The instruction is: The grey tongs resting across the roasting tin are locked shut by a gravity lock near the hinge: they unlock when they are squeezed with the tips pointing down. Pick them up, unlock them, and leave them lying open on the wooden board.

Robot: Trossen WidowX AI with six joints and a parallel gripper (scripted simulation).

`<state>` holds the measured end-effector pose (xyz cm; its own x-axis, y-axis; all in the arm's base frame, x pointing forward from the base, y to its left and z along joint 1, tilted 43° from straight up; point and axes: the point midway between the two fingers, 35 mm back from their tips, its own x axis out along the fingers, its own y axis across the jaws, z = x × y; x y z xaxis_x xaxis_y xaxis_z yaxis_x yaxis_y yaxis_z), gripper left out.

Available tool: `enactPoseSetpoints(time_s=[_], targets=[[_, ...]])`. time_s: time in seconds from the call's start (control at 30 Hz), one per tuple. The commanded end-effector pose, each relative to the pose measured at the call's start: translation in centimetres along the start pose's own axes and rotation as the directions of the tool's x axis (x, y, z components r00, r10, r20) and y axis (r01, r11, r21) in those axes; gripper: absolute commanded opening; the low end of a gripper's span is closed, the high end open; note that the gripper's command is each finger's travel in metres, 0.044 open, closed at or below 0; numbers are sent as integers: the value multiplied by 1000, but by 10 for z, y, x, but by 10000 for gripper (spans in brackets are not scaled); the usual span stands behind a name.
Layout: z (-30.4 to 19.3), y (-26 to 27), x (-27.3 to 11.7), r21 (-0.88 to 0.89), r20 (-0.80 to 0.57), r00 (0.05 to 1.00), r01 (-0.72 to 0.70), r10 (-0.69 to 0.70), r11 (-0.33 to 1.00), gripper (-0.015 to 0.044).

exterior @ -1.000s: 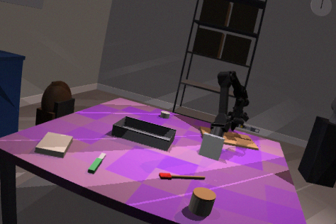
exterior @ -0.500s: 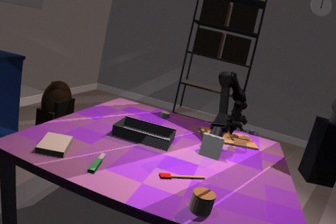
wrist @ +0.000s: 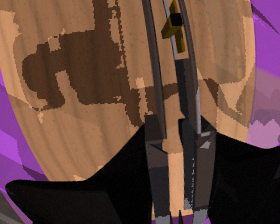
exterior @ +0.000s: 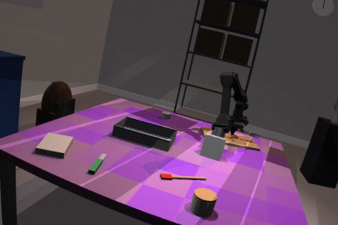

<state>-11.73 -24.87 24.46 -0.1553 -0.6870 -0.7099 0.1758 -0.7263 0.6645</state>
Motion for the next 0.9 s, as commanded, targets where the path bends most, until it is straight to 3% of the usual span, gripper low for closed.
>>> enactPoseSetpoints(time_s=[0.0,0.33,0.57,0.87], targets=[[0,0,0,0,0,1000,0,0,1000,191],[0,0,0,0,0,1000,0,0,1000,440],[15,4,-9,-6,-1,1000,12,-12,1000,440],[92,12,-60,-16,-3,999,43,-43,999,440]])
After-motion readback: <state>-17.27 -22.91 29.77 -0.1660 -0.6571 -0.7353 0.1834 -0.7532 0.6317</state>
